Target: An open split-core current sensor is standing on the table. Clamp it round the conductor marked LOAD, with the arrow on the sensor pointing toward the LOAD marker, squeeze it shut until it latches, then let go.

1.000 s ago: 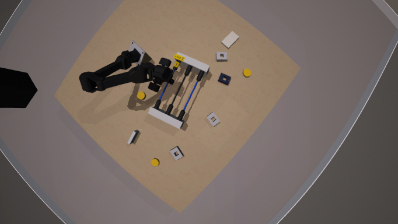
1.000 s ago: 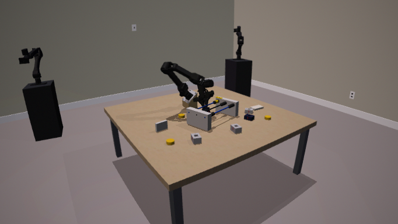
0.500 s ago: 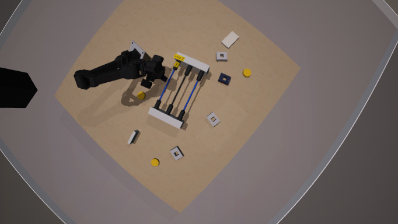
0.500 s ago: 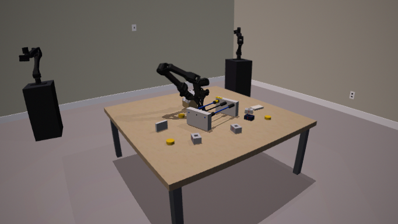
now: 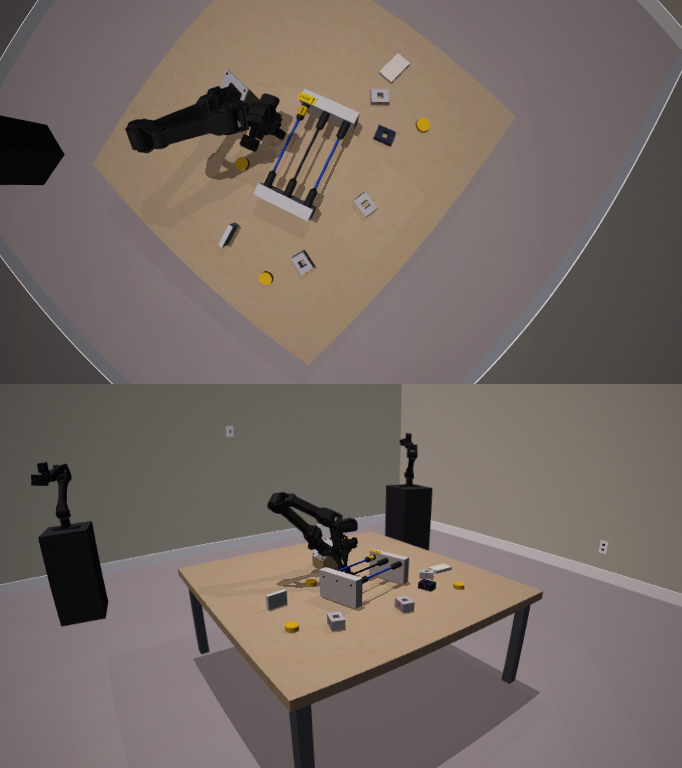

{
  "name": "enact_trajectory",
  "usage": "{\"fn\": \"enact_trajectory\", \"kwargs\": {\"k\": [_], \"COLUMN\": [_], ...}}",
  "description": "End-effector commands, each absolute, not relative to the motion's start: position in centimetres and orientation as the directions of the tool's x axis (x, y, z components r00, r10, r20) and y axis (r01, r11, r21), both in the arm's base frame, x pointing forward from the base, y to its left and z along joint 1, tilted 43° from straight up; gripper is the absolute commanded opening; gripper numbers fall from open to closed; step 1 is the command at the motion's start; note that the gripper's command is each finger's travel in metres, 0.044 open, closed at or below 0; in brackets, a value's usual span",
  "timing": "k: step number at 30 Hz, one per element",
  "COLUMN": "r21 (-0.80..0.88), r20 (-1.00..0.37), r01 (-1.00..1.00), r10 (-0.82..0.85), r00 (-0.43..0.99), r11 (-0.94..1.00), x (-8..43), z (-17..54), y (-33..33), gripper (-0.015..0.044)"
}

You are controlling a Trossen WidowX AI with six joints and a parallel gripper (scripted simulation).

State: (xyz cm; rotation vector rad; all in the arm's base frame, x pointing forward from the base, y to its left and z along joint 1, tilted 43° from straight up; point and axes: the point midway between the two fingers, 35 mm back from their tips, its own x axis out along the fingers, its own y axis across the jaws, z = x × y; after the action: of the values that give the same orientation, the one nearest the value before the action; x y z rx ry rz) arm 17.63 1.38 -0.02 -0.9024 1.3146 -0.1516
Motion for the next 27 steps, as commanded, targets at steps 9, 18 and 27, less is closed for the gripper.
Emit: {"fn": "enact_trajectory", "kwargs": {"k": [9,18,27], "r21": [-0.643,-0.639,-0.599], "r20": [-0.765,-0.769,-0.762], "r01": [-0.382,-0.388,0.128], "r10": [-0.571,-0.569,-0.611], "r00": [0.297,0.291,0.214], "r11": [0.663,0.664,0.791], "x": [17.7,15.7,16.6], "z": [0.0,4.3,4.4], "y": [1.4,4.6,5.0], "gripper": [0.0279,0.0279,0.032]}}
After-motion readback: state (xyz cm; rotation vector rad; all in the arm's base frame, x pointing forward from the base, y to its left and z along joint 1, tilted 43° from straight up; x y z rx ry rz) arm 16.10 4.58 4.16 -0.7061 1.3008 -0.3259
